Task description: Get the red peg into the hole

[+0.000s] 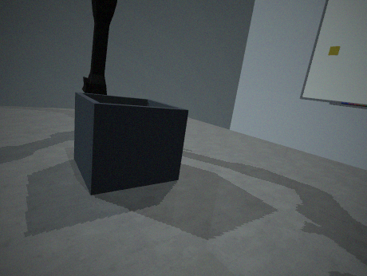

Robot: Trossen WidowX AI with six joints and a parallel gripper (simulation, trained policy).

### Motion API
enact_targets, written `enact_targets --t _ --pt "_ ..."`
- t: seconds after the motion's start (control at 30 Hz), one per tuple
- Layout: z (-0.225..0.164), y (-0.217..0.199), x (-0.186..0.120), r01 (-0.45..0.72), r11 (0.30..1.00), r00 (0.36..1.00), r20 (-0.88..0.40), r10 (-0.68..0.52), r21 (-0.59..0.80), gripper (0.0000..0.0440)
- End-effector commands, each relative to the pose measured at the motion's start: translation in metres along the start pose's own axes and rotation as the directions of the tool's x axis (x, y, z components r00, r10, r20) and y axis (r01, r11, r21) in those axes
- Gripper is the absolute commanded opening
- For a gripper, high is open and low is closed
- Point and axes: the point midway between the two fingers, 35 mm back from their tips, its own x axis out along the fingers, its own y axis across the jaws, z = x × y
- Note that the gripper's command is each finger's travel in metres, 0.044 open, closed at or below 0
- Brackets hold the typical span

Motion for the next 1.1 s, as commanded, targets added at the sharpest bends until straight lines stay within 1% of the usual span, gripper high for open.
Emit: enact_targets --t 0.0,0.03,0.23,0.37,0.5,0.63,0.77,1.07 --pt "0.003 0.002 0.001 -0.008 1.000 1.000 0.006 0.008 0.017 0.0424" --pt "0.007 0.004 0.002 -0.015 0.999 1.000 0.015 0.014 0.042 0.0440" --pt "0.030 0.005 0.016 -0.028 0.970 0.998 0.061 0.014 0.241 0.0440" --pt "0.042 0.002 0.024 -0.039 0.928 0.997 0.082 0.009 0.370 0.0440" --pt "0.054 -0.003 0.031 -0.054 0.869 0.995 0.103 0.003 0.492 0.0440" --pt "0.066 -0.009 0.038 -0.073 0.794 0.992 0.126 -0.004 0.604 0.0440" --pt "0.078 -0.017 0.044 -0.098 0.704 0.989 0.150 -0.013 0.703 0.0440" --pt "0.105 -0.038 0.056 -0.169 0.462 0.977 0.212 -0.041 0.871 0.0440"
